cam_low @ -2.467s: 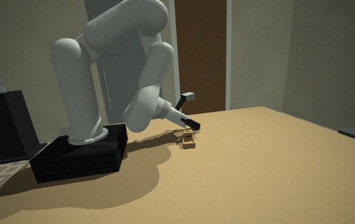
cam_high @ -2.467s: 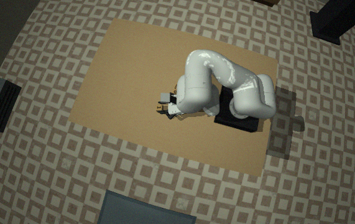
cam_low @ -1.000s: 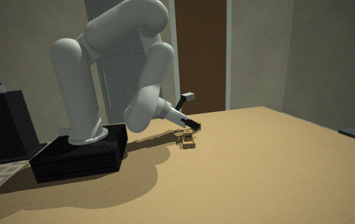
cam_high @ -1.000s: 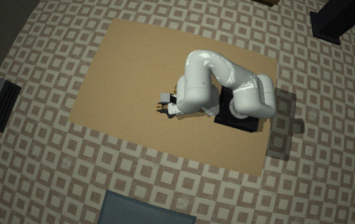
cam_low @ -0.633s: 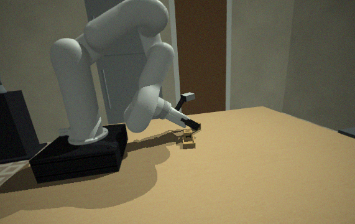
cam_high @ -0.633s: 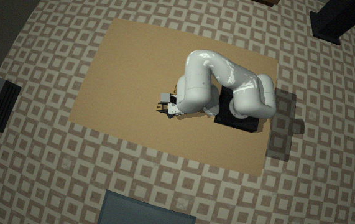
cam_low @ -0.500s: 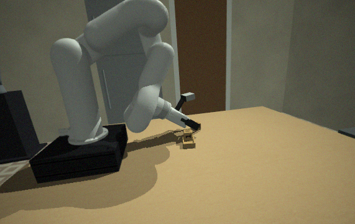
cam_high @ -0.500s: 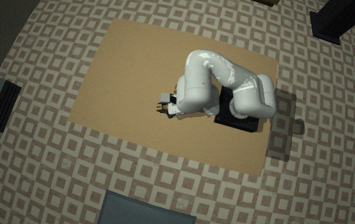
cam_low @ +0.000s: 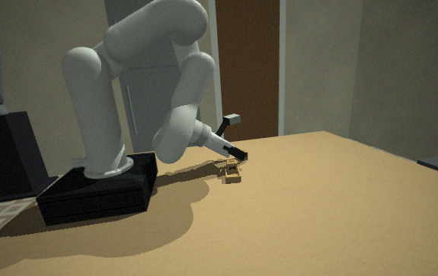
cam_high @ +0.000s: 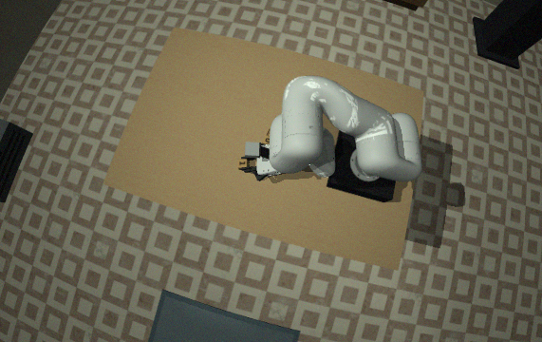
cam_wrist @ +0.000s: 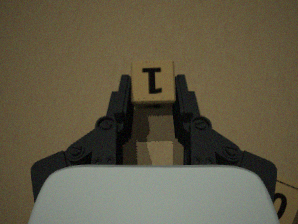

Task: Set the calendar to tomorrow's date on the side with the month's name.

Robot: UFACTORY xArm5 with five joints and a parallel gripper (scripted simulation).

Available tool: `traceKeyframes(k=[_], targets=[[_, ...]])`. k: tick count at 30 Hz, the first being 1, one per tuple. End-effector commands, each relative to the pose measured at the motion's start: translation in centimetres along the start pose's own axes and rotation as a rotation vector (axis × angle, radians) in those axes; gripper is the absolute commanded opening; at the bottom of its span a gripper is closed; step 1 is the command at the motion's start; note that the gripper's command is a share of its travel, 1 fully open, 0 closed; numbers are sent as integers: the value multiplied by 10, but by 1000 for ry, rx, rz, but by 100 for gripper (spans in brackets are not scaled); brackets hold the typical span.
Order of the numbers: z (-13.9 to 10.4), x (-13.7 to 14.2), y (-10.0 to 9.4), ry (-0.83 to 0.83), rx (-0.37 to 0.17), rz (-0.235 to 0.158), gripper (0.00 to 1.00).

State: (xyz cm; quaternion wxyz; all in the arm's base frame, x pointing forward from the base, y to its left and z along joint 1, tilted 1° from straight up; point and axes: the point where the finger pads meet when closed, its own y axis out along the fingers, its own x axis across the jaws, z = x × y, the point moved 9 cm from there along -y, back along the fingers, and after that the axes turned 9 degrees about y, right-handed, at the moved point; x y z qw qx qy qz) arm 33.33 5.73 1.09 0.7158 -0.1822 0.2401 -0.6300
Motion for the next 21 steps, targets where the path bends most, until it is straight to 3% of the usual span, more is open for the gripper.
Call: traceKeyframes(k=[1,7,21], targets=[[1,0,0,0,2,0,29],[6,-1,-4,0,2,0,29],[43,-6,-30,6,2,1,29]])
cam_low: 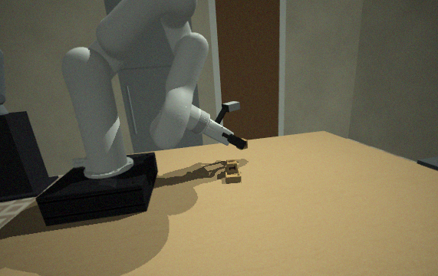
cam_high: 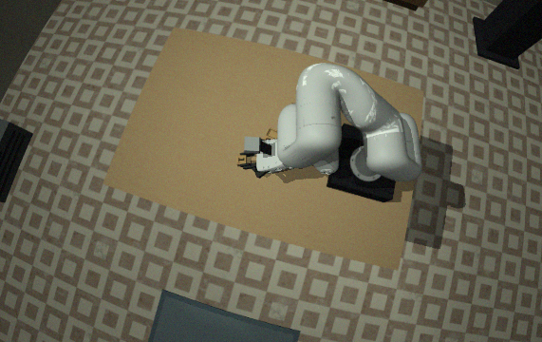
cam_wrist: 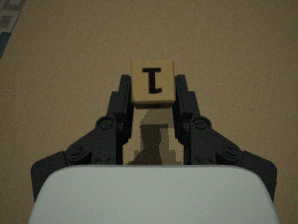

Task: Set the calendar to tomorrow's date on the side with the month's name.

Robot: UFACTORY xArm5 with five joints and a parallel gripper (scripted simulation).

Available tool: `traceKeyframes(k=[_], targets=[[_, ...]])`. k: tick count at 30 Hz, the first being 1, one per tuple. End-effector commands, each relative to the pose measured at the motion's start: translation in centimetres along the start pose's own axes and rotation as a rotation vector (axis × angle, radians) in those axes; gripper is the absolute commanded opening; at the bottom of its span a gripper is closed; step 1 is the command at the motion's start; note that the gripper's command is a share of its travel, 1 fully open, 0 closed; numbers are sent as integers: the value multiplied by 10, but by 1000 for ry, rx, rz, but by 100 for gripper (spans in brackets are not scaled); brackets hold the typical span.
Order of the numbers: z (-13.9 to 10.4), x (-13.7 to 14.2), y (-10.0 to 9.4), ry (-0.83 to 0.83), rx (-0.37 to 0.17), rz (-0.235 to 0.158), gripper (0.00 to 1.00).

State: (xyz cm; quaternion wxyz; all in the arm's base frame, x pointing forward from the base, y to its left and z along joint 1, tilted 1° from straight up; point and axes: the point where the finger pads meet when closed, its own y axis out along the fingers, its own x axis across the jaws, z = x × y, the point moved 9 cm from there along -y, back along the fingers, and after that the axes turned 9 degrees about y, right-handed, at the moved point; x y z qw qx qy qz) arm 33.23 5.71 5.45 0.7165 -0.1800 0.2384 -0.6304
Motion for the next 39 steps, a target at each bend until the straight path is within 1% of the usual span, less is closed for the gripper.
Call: traceKeyframes(k=[1,7,21,23,29,31,36,39], targets=[[10,-2,-7,12,-3,1,29],[20,-4,-14,17,-3,2,29],[22,-4,-14,17,-7,1,29],[24,-4,-14,17,-26,-2,29],[35,-6,-13,17,-122,-16,29],[36,-6,-13,17,-133,-18,29],[36,-6,-13,17,-137,-18,29],[40,-7,-12,17,-169,-23,29]])
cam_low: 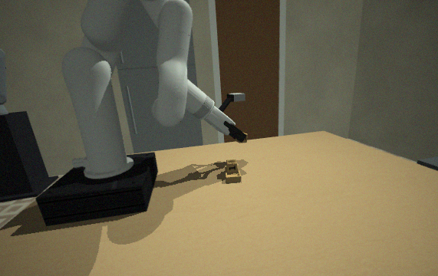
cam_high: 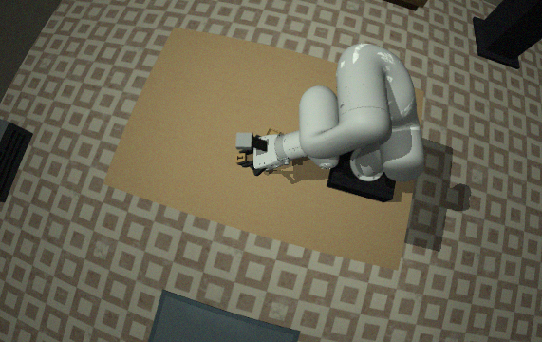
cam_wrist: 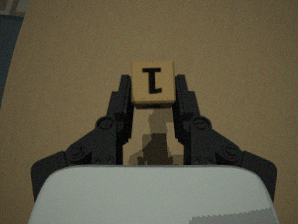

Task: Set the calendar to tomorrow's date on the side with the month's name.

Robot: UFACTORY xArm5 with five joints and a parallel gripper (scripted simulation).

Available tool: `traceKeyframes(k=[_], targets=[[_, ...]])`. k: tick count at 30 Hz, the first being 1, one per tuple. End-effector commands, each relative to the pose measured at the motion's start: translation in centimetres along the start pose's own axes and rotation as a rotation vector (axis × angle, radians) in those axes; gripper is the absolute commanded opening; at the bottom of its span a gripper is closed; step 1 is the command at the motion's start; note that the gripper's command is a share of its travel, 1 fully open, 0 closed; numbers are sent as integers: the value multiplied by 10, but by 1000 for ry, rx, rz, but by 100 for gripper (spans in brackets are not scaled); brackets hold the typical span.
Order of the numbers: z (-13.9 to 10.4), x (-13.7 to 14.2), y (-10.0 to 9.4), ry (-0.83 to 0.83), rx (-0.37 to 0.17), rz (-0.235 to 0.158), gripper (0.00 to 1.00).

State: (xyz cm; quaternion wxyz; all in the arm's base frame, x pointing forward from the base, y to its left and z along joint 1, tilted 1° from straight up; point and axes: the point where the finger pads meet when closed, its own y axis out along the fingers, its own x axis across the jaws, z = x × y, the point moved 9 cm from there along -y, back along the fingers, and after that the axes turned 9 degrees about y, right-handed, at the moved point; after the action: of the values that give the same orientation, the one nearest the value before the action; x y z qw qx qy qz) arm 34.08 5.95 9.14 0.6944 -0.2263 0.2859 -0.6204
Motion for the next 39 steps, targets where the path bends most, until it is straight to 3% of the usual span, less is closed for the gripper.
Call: traceKeyframes(k=[1,6,13,21,28,35,39], targets=[[7,-1,1,0,-46,-7,29],[14,-2,1,0,-112,-18,29],[15,-2,1,0,-125,-20,29],[28,-4,4,0,-243,-38,29],[29,-5,4,0,-257,-41,29],[40,-6,8,0,-361,-57,29],[42,-7,8,0,-375,-59,29]])
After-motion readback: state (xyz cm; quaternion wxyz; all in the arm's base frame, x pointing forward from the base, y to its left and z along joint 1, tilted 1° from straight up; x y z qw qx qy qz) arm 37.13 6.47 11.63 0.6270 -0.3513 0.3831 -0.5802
